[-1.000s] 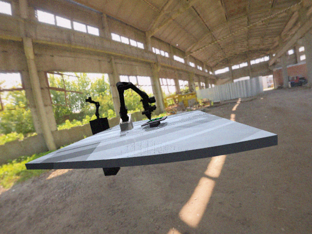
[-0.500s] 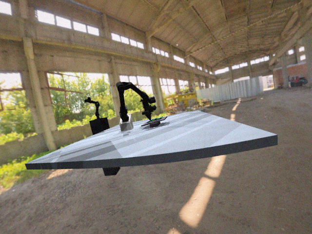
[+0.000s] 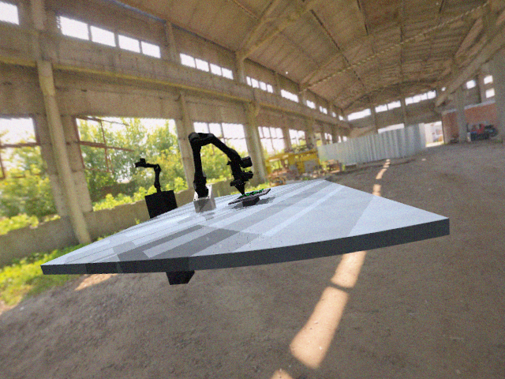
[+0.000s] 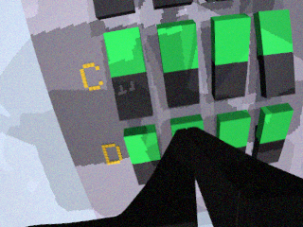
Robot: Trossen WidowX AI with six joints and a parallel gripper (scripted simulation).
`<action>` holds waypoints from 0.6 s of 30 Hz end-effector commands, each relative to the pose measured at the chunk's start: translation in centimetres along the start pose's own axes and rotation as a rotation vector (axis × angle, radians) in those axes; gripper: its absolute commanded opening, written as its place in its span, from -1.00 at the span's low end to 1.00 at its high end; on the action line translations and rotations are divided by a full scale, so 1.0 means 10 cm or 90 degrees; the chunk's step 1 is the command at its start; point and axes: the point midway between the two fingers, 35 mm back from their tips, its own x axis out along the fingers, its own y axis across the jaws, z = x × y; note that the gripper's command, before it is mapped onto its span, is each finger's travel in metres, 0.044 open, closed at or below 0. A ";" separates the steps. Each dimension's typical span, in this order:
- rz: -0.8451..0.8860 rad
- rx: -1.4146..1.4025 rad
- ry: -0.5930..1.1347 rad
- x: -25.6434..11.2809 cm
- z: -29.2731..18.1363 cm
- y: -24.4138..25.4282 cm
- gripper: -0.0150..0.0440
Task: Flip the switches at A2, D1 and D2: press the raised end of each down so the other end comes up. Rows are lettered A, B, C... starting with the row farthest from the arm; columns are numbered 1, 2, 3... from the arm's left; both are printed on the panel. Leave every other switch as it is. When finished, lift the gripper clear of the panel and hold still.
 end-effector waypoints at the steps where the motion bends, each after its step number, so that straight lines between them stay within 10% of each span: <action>1: -0.003 -0.004 -0.001 0.01 0.00 0.00 -0.49; 12: 0.000 -0.001 0.000 -0.01 0.00 0.00 -0.49; 18: -0.001 -0.005 -0.016 -0.63 -0.03 0.00 -0.49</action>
